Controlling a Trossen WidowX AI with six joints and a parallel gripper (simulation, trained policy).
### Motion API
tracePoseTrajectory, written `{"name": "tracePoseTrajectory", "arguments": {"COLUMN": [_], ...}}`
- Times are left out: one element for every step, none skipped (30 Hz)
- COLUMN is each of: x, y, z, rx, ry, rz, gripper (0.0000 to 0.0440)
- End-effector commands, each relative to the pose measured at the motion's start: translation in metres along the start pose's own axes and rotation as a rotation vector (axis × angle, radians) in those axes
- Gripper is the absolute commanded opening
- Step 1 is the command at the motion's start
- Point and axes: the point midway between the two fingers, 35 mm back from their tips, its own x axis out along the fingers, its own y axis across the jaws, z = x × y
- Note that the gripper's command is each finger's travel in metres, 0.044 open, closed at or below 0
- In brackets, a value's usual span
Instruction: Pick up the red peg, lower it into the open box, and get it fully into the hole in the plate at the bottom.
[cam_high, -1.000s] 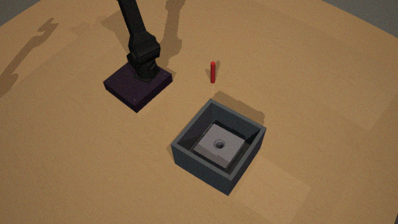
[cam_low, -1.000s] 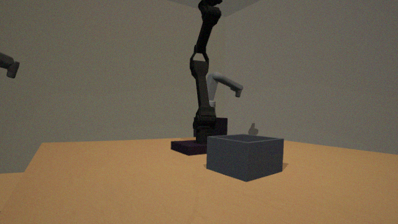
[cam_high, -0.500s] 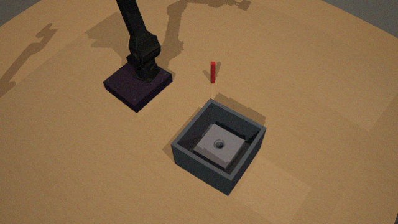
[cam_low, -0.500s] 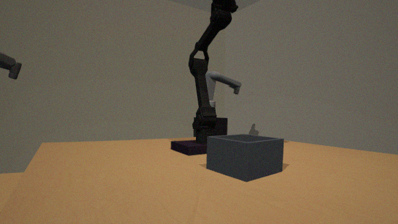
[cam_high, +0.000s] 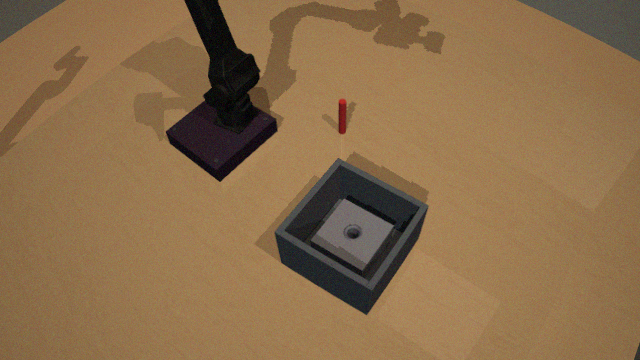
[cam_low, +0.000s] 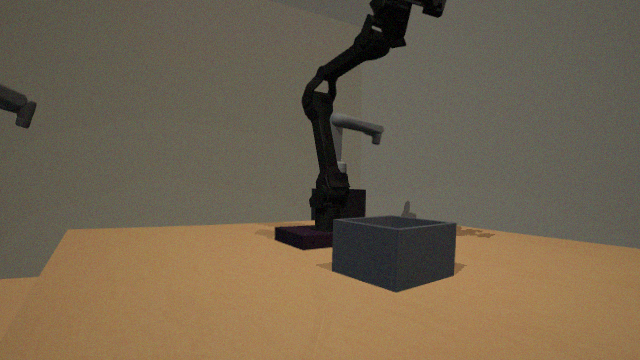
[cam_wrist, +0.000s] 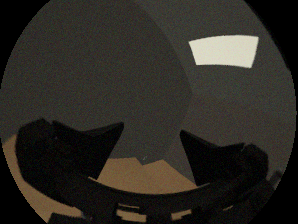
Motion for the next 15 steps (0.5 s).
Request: {"name": "tracePoseTrajectory", "arguments": {"x": [-0.007, -0.01, -0.014, -0.017, -0.021, -0.025, -0.03, -0.034, -0.04, -0.045, -0.05, -0.056, -0.062, -0.069, -0.075], "y": [0.041, 0.05, 0.059, 0.068, 0.076, 0.085, 0.093, 0.1, 0.108, 0.115, 0.123, 0.129, 0.136, 0.142, 0.148], "z": [-0.025, -0.031, -0.037, -0.043, -0.049, -0.055, -0.061, -0.067, -0.073, -0.079, -0.085, -0.092, -0.098, -0.104, -0.11], "rx": [0.032, 0.04, 0.048, 0.056, 0.064, 0.072, 0.08, 0.088, 0.095, 0.103, 0.11, 0.117, 0.124, 0.13, 0.136], "ry": [0.072, 0.091, 0.111, 0.131, 0.152, 0.173, 0.195, 0.217, 0.241, 0.265, 0.289, 0.315, 0.34, 0.367, 0.394], "rz": [0.124, 0.152, 0.179, 0.206, 0.232, 0.258, 0.283, 0.308, 0.332, 0.356, 0.378, 0.4, 0.422, 0.442, 0.462], "gripper": [0.044, 0.044, 0.044, 0.044, 0.044, 0.044, 0.044, 0.044, 0.044, 0.044, 0.044, 0.044, 0.044, 0.044, 0.044]}}
